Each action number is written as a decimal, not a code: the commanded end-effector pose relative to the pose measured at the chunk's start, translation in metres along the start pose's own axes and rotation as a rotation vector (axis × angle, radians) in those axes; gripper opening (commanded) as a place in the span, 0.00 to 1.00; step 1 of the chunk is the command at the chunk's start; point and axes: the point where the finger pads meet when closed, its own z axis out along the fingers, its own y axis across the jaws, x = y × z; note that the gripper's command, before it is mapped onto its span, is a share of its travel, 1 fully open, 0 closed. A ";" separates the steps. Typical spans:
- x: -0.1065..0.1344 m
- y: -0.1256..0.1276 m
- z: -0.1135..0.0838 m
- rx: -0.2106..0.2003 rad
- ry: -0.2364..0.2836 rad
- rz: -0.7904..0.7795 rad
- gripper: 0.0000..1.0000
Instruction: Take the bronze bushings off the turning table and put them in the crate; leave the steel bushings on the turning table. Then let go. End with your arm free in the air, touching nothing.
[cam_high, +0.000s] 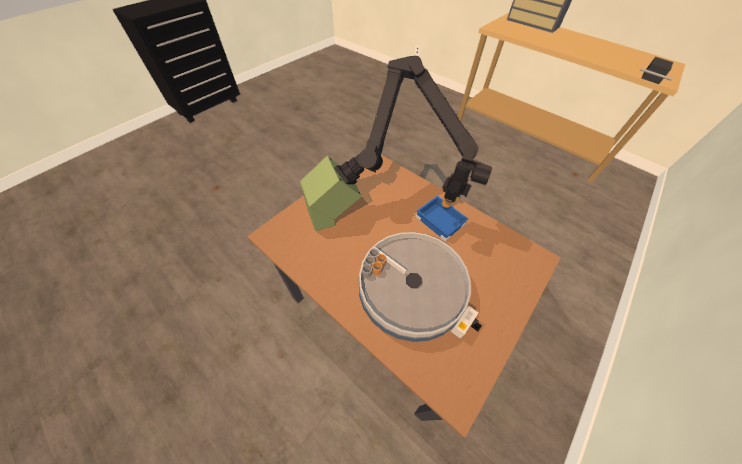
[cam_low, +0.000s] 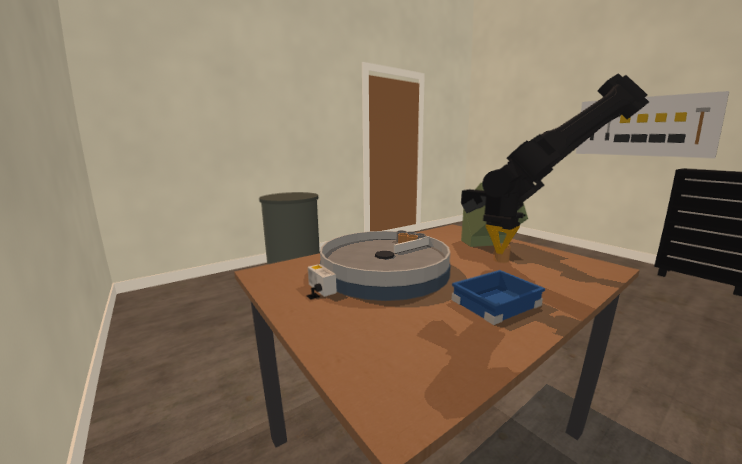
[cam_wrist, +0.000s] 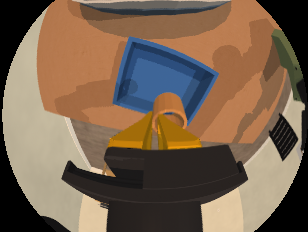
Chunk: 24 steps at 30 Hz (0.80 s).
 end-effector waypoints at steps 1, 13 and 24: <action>0.006 0.002 -0.006 -0.009 -0.001 -0.005 0.00; 0.006 0.001 -0.003 -0.007 0.002 -0.005 0.00; 0.000 -0.001 0.040 0.004 0.002 0.005 0.00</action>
